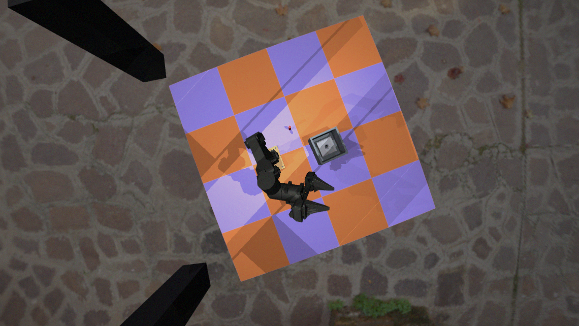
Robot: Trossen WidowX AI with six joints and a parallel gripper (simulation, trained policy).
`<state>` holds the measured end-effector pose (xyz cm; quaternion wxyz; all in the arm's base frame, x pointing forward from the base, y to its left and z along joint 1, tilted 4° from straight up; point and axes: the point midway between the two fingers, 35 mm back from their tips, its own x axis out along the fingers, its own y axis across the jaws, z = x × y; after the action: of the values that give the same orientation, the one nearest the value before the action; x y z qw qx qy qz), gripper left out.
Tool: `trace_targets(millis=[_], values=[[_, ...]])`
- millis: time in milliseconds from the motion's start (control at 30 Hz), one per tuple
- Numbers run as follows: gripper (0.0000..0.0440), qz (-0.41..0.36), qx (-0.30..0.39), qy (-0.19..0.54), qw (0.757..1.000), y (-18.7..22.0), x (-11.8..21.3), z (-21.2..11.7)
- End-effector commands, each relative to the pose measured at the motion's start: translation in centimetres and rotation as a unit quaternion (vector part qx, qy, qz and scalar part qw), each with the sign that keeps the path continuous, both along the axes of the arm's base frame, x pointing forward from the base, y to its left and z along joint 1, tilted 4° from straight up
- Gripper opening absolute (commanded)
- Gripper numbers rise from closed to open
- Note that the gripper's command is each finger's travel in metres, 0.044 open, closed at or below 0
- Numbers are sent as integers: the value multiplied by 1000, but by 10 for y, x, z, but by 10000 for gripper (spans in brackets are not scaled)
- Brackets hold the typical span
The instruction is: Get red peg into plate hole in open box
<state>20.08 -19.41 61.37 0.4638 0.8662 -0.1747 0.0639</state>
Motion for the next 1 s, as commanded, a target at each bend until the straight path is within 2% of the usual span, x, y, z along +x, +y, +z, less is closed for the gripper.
trace_targets(millis=[0, 467, 967], values=[[440, 16, 36, 6, 999, 0, 14, -13], [440, 73, 134, 37, 988, 21, 58, -54], [439, 132, 216, 95, 963, 64, 95, -101]])
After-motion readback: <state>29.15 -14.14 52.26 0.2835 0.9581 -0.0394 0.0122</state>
